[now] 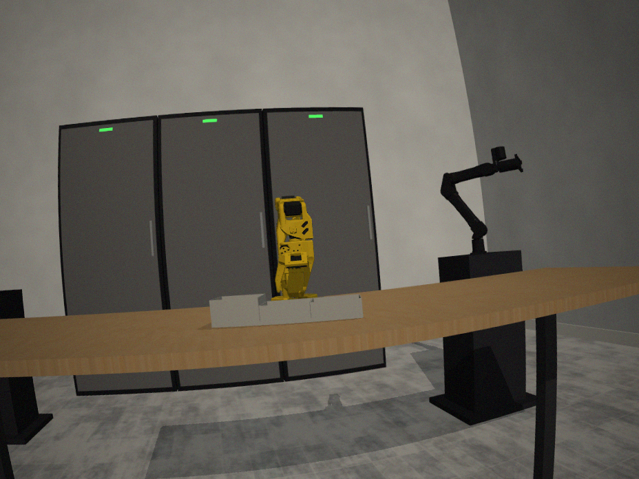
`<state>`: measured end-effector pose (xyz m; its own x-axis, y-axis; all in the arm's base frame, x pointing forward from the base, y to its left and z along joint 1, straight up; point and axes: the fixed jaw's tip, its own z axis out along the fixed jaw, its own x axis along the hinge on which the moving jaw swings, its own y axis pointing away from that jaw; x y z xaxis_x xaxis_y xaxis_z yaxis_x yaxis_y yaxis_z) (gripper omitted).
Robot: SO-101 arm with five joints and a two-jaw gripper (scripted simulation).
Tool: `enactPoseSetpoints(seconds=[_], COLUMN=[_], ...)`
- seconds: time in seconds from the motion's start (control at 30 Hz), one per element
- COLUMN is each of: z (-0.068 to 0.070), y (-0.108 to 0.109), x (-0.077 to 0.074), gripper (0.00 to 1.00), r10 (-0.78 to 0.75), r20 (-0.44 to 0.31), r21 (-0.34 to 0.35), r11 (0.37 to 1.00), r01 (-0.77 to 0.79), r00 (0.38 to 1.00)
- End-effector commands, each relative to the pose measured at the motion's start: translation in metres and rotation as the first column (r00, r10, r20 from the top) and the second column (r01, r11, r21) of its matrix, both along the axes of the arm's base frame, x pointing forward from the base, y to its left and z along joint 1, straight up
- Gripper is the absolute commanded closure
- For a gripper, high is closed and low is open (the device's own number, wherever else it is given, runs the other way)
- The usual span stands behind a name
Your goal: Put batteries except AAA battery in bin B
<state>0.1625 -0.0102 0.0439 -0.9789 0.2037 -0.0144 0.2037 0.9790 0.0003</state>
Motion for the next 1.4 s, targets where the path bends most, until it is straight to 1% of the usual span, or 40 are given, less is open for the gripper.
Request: enactPoseSetpoints(seconds=[0.0,0.3,0.5,0.77,1.17,1.27,1.37], z=[0.000,-0.023,-0.034,-0.039,-0.039,-0.039,-0.039], y=[-0.002,-0.003,-0.002,-0.002,-0.002,-0.002,-0.002], x=[0.006,0.006,0.005,0.005,0.005,0.005,0.005], gripper=[0.70,0.70,0.70,0.70,0.71,0.73,0.76], r10=[-0.022,-0.022,-0.022,-0.022,-0.022,-0.022,-0.022], r20=[0.037,0.037,0.037,0.037,0.037,0.037,0.037], r21=[-0.002,-0.002,-0.002,-0.002,-0.002,-0.002,-0.002], r11=[1.000,1.000,1.000,1.000,1.000,1.000,1.000], r01=[0.022,0.022,0.022,0.022,0.022,0.022,0.022], r00=[0.999,0.999,0.999,0.999,0.999,0.999,0.999])
